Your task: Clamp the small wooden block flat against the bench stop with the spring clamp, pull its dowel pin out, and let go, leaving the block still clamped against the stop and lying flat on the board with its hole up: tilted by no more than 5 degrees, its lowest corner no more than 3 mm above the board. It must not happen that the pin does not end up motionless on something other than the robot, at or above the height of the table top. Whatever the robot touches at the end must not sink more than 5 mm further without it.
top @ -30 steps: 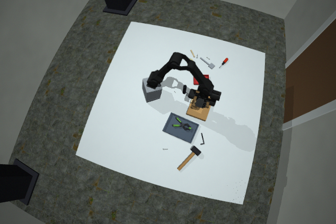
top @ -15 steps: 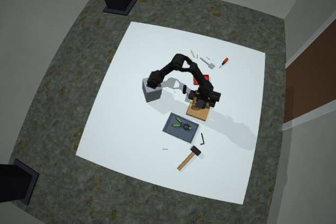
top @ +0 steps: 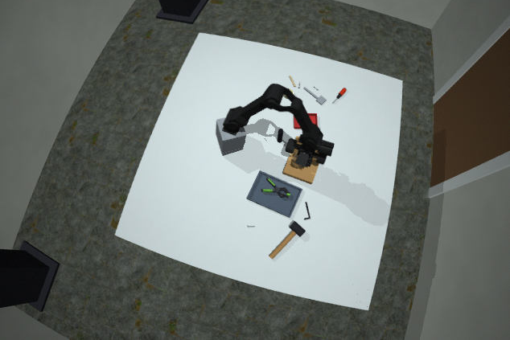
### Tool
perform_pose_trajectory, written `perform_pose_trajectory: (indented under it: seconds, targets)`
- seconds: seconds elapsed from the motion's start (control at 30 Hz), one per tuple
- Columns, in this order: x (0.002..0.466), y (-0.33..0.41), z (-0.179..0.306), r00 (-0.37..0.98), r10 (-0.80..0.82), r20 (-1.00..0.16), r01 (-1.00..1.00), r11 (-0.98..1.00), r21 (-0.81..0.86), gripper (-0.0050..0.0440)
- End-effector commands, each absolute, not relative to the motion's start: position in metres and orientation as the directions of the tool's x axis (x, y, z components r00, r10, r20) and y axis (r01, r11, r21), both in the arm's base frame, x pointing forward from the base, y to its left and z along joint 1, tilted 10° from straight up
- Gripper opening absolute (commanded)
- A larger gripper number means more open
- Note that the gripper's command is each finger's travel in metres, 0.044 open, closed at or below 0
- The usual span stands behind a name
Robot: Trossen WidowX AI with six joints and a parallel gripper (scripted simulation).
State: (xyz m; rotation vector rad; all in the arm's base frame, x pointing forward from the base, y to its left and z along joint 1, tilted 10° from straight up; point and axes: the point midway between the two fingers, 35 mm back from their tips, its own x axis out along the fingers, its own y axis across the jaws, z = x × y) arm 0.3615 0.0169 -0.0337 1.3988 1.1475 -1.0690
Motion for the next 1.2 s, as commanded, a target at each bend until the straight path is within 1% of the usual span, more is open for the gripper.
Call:
perform_pose_trajectory:
  seconds: [0.0,0.17,0.47,0.93,1.03,1.17]
  targets:
    - [0.358,0.018,-0.045,0.143,0.108,-0.984,0.989,-0.059,0.137,0.0000]
    - [0.358,0.018,-0.051,0.143,0.108,-0.984,0.989,-0.059,0.137,0.0000]
    - [0.350,0.019,-0.046,0.143,0.108,-0.984,0.989,-0.059,0.137,0.0000]
    - [0.316,0.021,-0.050,0.143,0.108,-0.984,0.989,-0.059,0.137,0.0000]
    - [0.317,0.021,-0.050,0.143,0.108,-0.984,0.989,-0.059,0.137,0.0000]
    - [0.338,0.020,-0.048,0.143,0.108,-0.984,0.989,-0.059,0.137,0.0000]
